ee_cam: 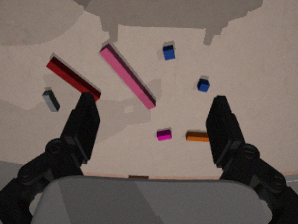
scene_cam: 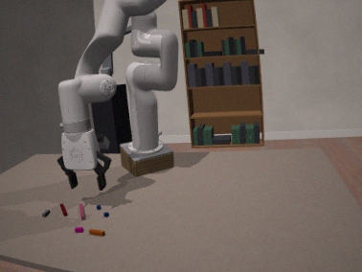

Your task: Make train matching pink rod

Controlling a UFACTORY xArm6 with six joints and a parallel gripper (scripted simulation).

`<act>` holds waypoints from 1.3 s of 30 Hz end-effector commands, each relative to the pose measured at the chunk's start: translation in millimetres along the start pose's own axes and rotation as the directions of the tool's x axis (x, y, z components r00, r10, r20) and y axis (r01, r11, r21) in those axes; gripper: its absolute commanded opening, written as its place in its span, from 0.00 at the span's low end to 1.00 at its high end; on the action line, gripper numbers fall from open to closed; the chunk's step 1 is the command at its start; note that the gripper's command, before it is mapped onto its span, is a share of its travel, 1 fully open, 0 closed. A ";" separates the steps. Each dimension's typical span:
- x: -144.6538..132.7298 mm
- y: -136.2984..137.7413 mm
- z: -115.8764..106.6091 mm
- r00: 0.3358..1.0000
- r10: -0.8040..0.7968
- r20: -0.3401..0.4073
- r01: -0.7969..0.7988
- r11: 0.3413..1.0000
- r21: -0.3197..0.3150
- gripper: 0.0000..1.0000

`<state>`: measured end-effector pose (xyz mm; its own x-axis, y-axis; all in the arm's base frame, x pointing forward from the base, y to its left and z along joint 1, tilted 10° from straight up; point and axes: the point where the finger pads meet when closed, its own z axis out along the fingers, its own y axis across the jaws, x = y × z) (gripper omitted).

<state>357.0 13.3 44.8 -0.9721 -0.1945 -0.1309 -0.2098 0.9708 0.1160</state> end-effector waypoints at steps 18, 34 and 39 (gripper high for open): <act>-1.3 -0.2 -0.9 1.000 0.000 0.003 0.000 1.000 0.001 1.00; -37.8 16.3 -1.6 0.939 -0.345 0.003 0.345 0.939 0.001 1.00; -59.0 27.8 -1.4 0.846 -0.534 0.003 0.534 0.846 0.002 1.00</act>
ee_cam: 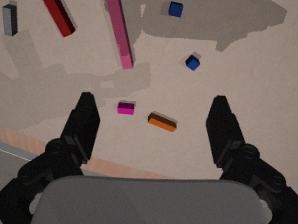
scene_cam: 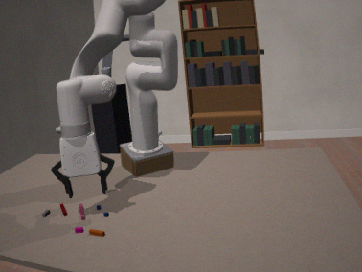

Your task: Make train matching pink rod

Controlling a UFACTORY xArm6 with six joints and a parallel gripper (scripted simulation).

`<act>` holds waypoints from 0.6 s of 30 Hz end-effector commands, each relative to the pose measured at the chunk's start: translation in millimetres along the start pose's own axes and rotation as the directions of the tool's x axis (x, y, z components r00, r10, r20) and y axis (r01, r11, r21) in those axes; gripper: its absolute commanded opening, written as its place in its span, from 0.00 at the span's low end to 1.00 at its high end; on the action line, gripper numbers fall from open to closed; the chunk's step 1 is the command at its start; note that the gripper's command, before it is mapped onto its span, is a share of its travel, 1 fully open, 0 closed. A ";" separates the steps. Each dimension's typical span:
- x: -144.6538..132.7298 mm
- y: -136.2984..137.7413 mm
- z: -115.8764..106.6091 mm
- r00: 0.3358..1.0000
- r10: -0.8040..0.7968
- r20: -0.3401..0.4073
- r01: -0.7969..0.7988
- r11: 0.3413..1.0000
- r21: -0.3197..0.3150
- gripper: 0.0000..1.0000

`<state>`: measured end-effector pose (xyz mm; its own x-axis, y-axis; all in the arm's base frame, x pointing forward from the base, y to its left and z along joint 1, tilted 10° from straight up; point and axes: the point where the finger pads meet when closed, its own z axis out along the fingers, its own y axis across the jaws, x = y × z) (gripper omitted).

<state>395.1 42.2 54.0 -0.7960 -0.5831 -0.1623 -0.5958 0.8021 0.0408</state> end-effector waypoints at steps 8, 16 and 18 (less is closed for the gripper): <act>-41.6 2.8 0.1 0.938 -0.347 0.011 0.347 0.938 -0.005 1.00; -41.6 2.8 0.1 0.938 -0.347 0.011 0.347 0.938 -0.005 1.00; -41.6 2.8 0.1 0.938 -0.347 0.011 0.347 0.938 -0.005 1.00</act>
